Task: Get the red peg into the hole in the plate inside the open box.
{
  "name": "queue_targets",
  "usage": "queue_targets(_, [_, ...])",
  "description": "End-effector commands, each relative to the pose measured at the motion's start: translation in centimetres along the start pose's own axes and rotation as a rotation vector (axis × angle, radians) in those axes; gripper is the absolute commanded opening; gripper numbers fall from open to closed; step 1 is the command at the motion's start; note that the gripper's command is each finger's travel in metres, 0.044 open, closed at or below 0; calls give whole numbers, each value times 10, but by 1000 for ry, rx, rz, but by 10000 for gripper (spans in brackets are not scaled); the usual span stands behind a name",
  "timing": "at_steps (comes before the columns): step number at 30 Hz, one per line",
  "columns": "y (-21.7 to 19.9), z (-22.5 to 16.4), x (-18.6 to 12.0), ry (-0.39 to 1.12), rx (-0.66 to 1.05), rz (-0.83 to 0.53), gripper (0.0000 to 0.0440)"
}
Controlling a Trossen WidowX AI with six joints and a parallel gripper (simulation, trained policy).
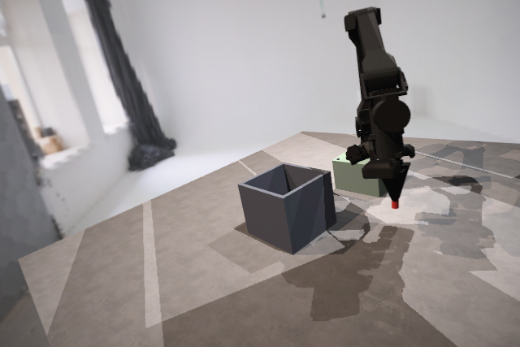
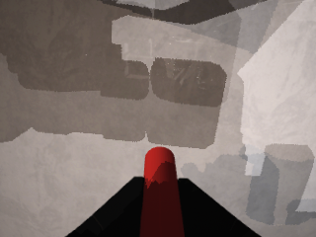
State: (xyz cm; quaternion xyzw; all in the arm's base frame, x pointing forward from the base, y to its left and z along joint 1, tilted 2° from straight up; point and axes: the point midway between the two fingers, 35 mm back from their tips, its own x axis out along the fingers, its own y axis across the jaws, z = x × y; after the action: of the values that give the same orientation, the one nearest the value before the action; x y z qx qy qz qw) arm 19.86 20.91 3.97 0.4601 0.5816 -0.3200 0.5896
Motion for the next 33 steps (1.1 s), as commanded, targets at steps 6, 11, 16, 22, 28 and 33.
queue_targets(6, [32,5,-39,4,-17,116,0])
queue_targets(11, [46,17,-62,-13,-21,161,0])
queue_targets(16, [57,33,-82,-40,-18,192,0])
queue_targets(22, [66,58,-100,-85,-1,211,0])
queue_targets(28, [69,85,-110,-130,24,210,0])
queue_targets(33, [67,107,-114,-161,44,193,0])
